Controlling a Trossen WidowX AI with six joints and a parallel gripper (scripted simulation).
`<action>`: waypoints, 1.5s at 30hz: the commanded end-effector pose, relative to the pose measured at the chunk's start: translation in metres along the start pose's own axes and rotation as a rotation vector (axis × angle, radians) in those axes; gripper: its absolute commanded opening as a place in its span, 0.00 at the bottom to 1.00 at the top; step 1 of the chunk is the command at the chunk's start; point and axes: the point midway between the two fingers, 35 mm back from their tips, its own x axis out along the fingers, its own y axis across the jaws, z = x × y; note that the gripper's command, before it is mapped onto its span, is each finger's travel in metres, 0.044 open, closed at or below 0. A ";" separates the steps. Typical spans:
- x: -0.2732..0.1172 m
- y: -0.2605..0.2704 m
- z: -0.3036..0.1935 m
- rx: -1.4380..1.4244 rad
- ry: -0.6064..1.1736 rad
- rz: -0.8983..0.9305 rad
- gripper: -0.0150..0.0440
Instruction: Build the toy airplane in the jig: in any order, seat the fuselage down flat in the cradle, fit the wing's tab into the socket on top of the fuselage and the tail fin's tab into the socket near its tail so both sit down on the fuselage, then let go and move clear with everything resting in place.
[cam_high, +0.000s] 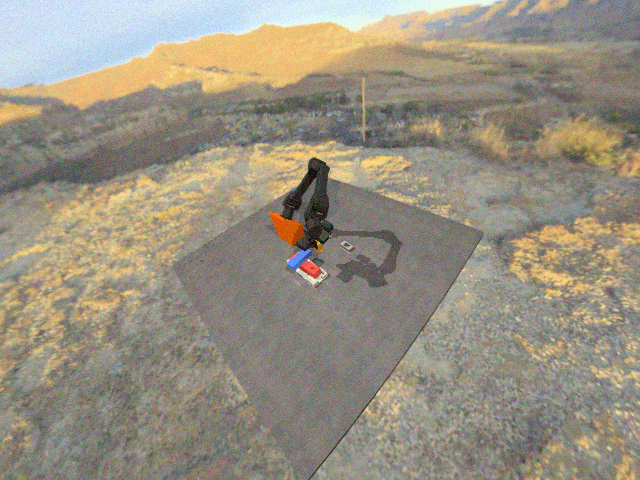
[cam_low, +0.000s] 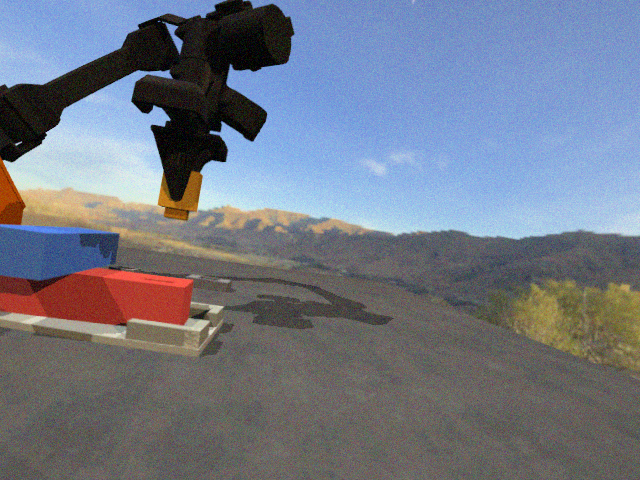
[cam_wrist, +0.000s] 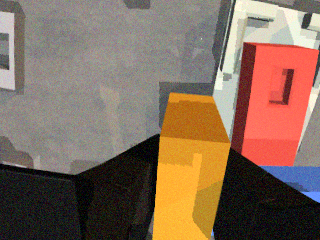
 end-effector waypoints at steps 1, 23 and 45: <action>0.001 -0.013 0.005 -0.014 -0.007 -0.007 0.25; 0.023 -0.068 0.012 -0.054 -0.008 0.002 0.34; 0.024 -0.068 0.012 -0.054 -0.008 0.002 0.36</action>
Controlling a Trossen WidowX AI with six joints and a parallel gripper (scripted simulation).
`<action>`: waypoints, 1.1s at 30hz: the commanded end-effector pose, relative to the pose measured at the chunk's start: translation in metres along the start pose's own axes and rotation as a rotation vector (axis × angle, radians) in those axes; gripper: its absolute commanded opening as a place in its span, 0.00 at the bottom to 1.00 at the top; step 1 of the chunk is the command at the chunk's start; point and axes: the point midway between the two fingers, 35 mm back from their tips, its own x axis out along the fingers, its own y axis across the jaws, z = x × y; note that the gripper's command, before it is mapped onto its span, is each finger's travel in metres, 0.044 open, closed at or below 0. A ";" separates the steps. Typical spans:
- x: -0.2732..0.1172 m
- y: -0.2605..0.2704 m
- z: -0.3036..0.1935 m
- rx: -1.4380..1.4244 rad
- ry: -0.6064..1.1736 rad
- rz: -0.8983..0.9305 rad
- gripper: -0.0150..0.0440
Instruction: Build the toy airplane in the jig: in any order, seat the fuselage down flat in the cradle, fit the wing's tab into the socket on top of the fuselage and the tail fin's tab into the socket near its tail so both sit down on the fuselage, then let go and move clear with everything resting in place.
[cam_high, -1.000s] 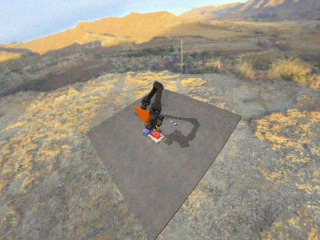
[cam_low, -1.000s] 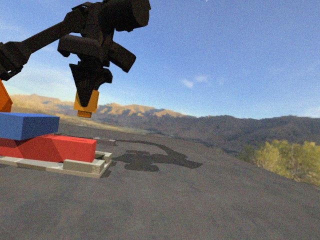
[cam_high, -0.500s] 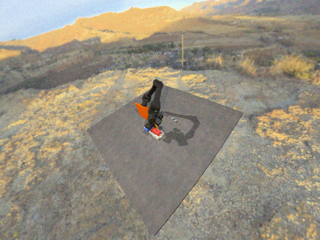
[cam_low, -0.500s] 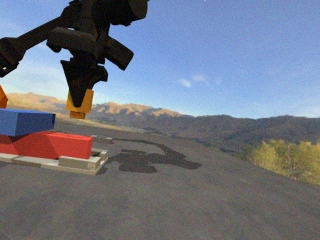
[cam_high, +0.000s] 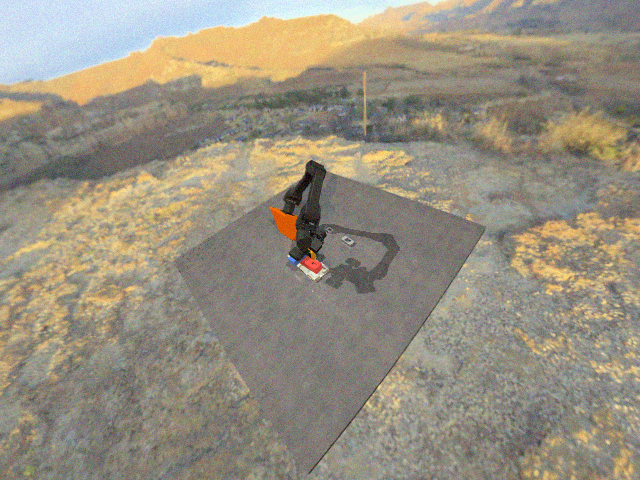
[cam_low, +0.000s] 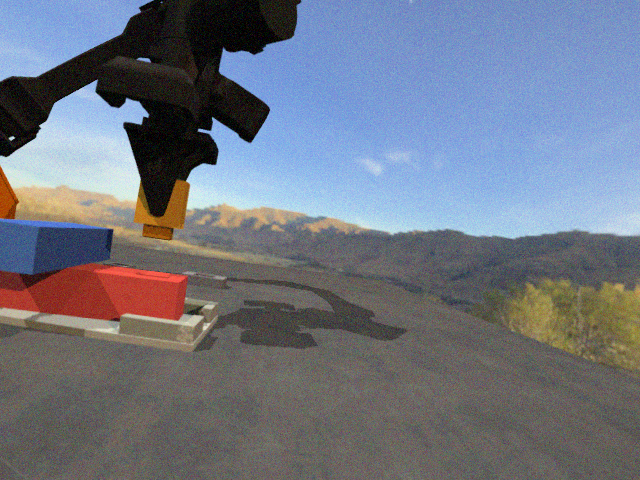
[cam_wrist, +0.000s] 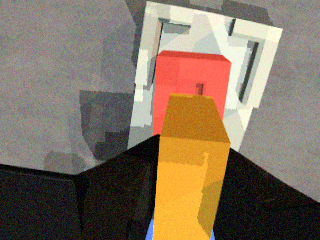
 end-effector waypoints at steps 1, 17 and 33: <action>-0.001 -0.001 0.001 -0.007 -0.002 -0.006 0.36; 0.004 -0.003 0.003 -0.007 -0.002 -0.006 0.36; 0.030 -0.003 0.003 -0.007 -0.002 -0.005 0.36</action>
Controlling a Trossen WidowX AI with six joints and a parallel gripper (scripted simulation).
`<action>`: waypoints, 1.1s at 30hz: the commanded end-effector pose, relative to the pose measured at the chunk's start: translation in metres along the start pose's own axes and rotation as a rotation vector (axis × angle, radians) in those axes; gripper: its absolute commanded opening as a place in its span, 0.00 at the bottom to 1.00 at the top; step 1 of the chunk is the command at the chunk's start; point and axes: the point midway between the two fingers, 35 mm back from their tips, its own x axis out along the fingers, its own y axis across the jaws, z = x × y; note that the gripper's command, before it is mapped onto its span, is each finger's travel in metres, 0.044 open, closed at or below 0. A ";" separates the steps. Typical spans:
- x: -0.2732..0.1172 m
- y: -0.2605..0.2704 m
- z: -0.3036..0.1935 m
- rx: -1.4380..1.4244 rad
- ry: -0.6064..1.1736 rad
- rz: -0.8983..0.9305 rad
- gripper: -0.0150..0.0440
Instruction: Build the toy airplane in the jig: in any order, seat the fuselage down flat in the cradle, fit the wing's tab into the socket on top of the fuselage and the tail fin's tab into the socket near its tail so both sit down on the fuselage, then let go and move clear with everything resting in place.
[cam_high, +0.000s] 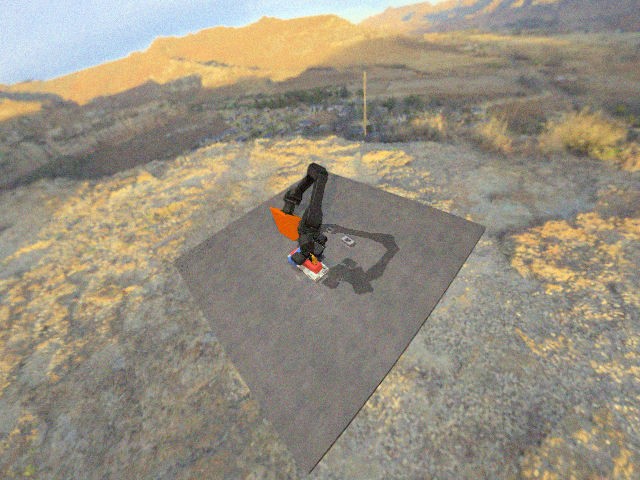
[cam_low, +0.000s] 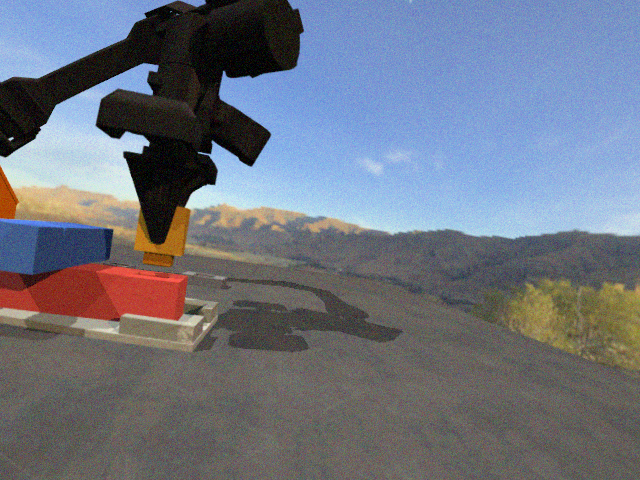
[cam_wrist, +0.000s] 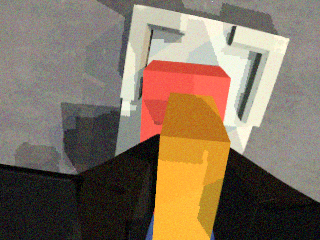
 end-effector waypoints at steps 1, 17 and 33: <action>0.007 0.000 -0.002 0.009 0.000 0.006 0.36; 0.014 0.001 -0.002 0.009 0.000 0.007 0.36; 0.014 0.001 -0.002 0.009 0.000 0.007 0.36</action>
